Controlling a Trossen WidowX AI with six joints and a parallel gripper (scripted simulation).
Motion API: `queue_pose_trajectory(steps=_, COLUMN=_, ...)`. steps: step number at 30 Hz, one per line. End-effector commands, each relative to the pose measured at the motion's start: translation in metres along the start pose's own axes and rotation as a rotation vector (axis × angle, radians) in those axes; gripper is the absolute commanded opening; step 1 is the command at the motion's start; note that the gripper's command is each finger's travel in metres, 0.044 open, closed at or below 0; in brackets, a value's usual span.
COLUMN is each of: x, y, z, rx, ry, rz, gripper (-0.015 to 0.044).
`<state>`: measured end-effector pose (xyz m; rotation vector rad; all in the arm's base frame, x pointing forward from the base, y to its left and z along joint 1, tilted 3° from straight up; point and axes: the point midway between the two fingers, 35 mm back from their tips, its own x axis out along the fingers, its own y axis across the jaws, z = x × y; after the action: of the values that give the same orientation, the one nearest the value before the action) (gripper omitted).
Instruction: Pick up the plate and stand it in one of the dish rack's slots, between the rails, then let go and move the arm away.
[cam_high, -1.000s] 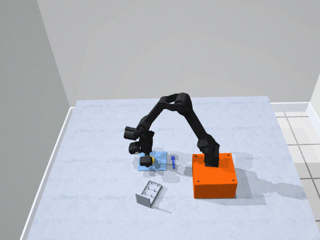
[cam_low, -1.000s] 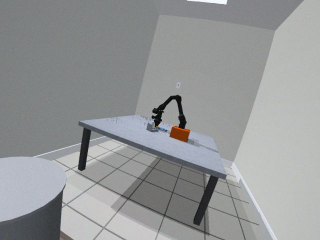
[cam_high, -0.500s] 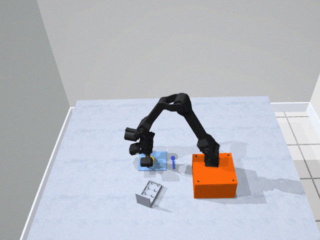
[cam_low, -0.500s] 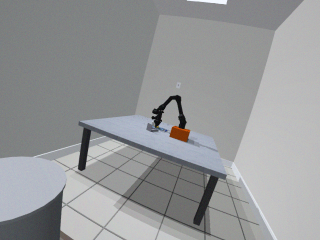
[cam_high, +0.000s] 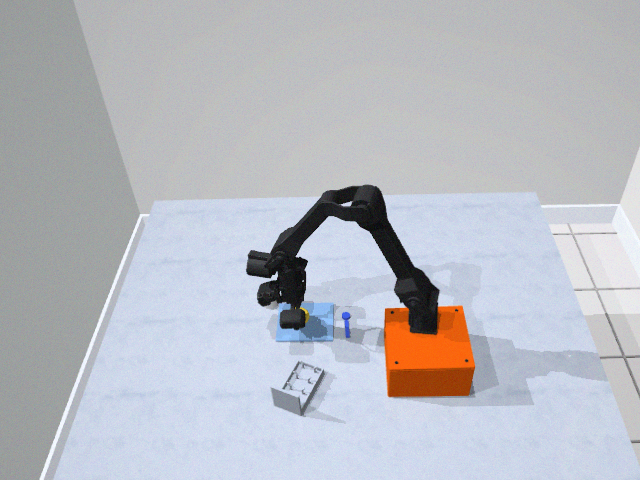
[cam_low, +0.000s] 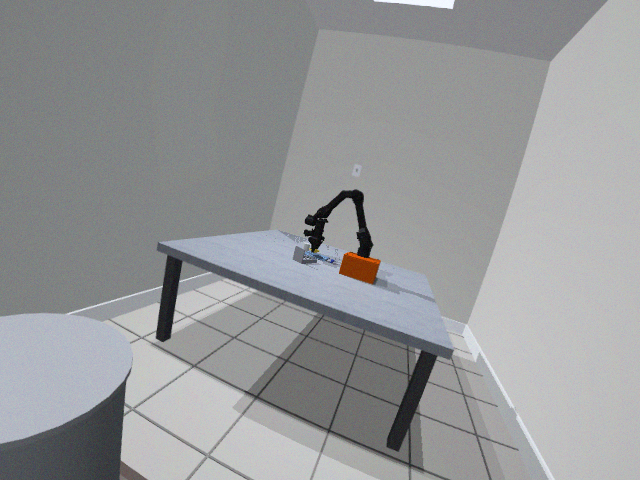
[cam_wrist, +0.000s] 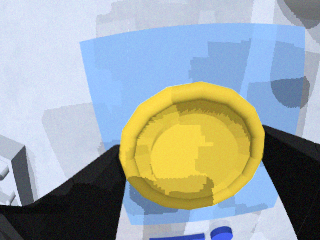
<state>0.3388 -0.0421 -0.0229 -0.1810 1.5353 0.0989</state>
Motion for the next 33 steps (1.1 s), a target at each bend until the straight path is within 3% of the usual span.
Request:
queue_pose_trajectory(steps=1, x=-0.030, y=-0.003, z=0.010, rx=0.006, ry=-0.027, rz=-0.010, gripper=0.0035)
queue_pose_trajectory(steps=3, x=-0.044, y=-0.004, z=0.012, rx=0.006, ry=-0.027, rz=-0.010, gripper=0.0000)
queue_pose_trajectory(steps=21, x=-0.150, y=-0.001, z=0.008, rx=0.006, ry=-0.027, rz=-0.010, gripper=0.0000)
queue_pose_trajectory(steps=26, x=-0.153, y=0.006, z=0.005, rx=0.028, ry=-0.027, rz=-0.008, gripper=0.0000)
queue_pose_trajectory(steps=33, x=-0.152, y=0.071, z=-0.018, rx=0.255, ry=-0.025, rz=0.001, gripper=0.0000)
